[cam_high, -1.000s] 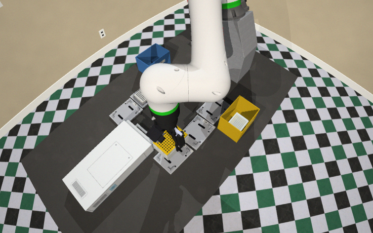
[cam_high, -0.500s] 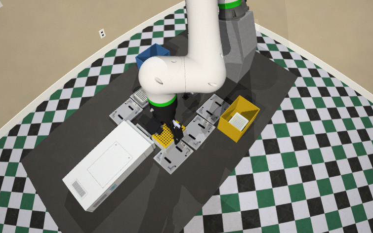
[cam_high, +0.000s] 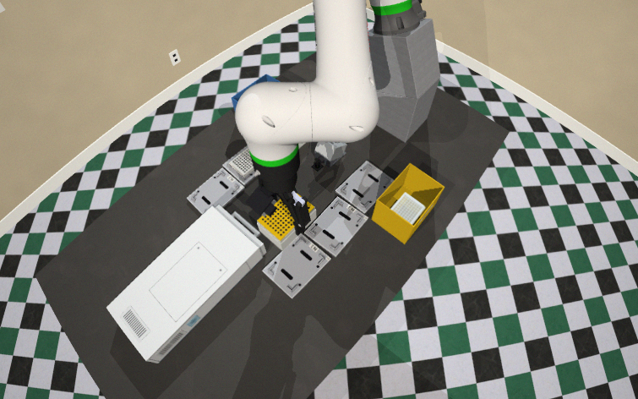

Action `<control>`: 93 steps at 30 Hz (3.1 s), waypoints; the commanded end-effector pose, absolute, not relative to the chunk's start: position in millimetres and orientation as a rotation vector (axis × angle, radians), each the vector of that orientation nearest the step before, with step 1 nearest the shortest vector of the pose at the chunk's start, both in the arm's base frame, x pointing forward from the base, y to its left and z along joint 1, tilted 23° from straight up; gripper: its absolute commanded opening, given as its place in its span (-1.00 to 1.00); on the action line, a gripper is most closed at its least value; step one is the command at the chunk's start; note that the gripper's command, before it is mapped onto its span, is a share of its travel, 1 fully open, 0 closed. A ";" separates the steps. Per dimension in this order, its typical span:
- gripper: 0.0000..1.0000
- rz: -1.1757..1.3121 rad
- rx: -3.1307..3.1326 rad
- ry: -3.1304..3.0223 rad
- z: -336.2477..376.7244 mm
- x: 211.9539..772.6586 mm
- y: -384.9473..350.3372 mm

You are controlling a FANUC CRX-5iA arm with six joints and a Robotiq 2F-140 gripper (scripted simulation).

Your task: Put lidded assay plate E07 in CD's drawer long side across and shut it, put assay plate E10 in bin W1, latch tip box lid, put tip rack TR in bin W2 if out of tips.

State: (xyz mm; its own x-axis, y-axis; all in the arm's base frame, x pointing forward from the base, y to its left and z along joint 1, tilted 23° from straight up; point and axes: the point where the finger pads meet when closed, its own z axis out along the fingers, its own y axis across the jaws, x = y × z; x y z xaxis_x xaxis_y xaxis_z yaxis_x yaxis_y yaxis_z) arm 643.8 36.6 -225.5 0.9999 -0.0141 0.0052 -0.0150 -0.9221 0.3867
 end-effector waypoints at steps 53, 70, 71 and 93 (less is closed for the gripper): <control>-0.80 0.007 2.745 -0.020 -182.4 566.3 -63.8; -0.80 0.007 2.745 -0.020 -169.9 542.9 -93.8; -0.80 0.007 2.745 -0.020 -169.1 541.4 -95.8; -0.80 0.007 2.745 -0.020 -154.0 513.4 -131.9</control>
State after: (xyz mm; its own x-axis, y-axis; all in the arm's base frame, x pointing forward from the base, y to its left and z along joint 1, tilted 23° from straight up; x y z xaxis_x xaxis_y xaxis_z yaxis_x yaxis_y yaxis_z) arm 516.3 -127.5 -156.7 0.9999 -0.0137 0.0059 -0.0150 -0.9222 0.3865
